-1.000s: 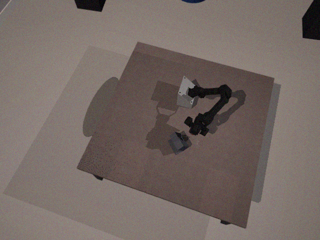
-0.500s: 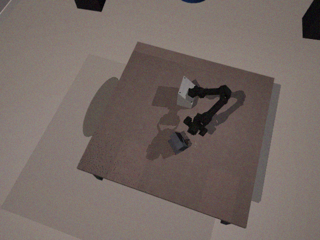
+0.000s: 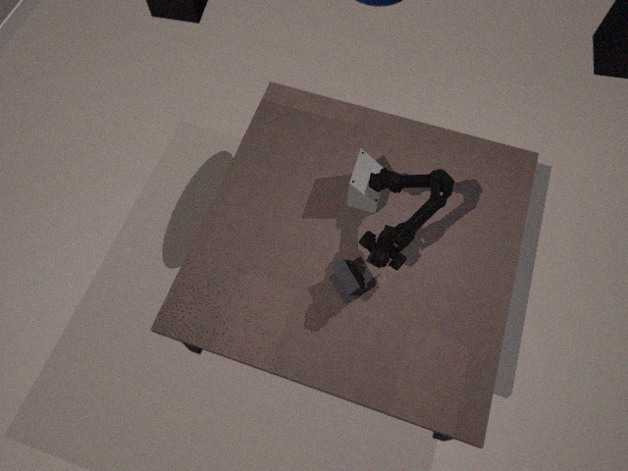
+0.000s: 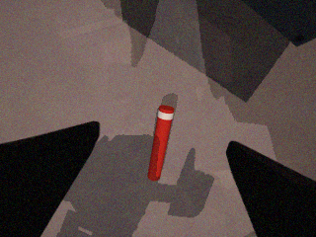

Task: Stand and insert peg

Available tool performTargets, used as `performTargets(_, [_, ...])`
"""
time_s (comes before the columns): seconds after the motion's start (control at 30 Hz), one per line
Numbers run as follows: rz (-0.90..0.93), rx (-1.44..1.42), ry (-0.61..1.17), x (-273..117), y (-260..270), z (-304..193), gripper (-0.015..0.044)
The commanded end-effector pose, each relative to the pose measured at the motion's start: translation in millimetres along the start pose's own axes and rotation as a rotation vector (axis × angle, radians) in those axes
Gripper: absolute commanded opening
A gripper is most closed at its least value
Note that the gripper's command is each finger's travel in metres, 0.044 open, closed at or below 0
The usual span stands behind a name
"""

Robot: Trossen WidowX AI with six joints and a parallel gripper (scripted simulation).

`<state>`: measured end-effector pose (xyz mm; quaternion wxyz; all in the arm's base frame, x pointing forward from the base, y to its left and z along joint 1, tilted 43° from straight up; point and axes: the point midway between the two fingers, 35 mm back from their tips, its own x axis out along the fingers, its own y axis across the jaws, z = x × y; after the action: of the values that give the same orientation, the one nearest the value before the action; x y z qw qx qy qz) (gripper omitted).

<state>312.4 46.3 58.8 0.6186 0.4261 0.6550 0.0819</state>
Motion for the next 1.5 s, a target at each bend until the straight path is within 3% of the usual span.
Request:
performTargets(0.0, [0.001, 0.009, 0.009, 9, -1, -1, 0.0440])
performTargets(0.8, [0.006, 0.011, 0.009, 44, -1, -4, 0.0440])
performTargets(1.2, [0.006, 0.011, 0.009, 44, -1, -4, 0.0125])
performTargets(1.47, [0.006, 0.011, 0.009, 44, -1, -4, 0.0110])
